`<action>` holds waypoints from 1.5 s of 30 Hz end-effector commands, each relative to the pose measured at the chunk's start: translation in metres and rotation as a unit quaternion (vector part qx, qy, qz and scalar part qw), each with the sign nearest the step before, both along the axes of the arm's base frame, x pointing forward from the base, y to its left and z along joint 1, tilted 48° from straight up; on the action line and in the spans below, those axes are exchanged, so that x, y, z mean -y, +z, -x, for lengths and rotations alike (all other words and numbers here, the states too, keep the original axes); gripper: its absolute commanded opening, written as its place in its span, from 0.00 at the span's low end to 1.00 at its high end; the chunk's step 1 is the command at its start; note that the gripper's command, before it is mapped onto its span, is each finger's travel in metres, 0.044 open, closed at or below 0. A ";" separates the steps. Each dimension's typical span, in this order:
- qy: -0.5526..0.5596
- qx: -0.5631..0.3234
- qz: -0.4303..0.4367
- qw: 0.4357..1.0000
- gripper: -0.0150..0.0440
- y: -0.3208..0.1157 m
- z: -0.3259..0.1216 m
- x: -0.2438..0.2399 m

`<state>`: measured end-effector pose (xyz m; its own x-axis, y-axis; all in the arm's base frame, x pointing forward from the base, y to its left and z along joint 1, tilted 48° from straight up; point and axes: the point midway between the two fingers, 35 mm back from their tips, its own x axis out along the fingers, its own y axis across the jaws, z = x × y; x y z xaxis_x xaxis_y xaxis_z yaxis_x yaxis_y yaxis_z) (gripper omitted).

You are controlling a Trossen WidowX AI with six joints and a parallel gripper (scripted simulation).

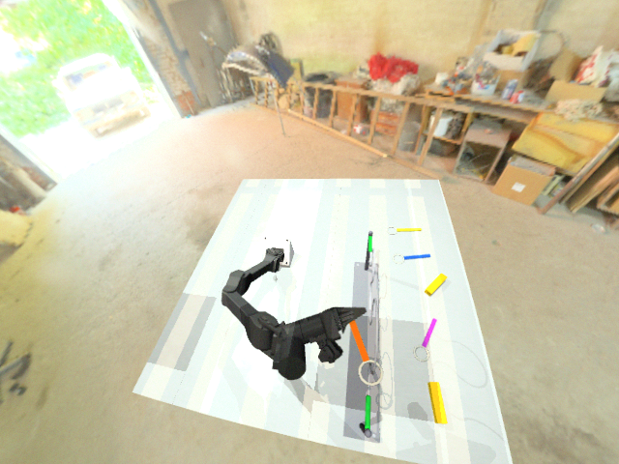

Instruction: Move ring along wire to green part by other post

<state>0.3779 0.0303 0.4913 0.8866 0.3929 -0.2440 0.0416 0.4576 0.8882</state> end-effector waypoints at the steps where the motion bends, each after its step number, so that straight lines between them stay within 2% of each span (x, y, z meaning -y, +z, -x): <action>1: 0.001 0.000 0.030 1.000 0.00 -0.002 -0.002 0.001; 45: -0.040 0.026 0.286 0.957 0.00 -0.020 -0.014 0.012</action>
<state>0.3913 0.0193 0.4712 0.9244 0.1568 -0.3477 0.0604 0.8400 0.5393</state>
